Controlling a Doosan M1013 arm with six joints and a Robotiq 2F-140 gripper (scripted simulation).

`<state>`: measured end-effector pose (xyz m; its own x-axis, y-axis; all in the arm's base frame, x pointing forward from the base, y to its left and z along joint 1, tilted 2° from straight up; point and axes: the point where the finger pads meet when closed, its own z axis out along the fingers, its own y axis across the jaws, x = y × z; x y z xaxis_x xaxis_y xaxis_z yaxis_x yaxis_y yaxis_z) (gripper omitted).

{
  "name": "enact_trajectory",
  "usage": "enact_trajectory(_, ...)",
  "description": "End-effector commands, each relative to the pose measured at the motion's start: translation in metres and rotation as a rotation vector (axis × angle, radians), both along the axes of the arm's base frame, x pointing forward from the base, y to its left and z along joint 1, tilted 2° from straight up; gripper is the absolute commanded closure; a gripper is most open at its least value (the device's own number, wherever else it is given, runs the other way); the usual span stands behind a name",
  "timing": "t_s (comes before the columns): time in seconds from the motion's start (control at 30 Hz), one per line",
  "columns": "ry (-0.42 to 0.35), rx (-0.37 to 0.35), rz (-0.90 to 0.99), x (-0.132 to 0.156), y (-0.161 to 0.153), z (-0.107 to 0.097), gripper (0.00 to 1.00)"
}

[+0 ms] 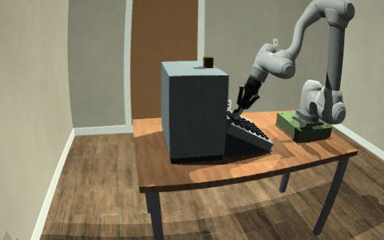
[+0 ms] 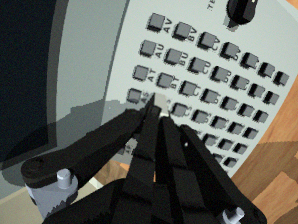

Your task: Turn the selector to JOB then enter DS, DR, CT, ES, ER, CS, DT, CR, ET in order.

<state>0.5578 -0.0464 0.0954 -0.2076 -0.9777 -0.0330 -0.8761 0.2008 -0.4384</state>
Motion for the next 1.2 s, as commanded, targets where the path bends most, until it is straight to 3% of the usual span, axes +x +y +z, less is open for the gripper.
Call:
enact_trajectory(0.0,0.000,0.000,0.000,0.0001,0.0000,-0.0002,1.00)
enact_trajectory(1.17,0.000,0.000,0.000,-0.0025,0.0004,0.0053,1.00)
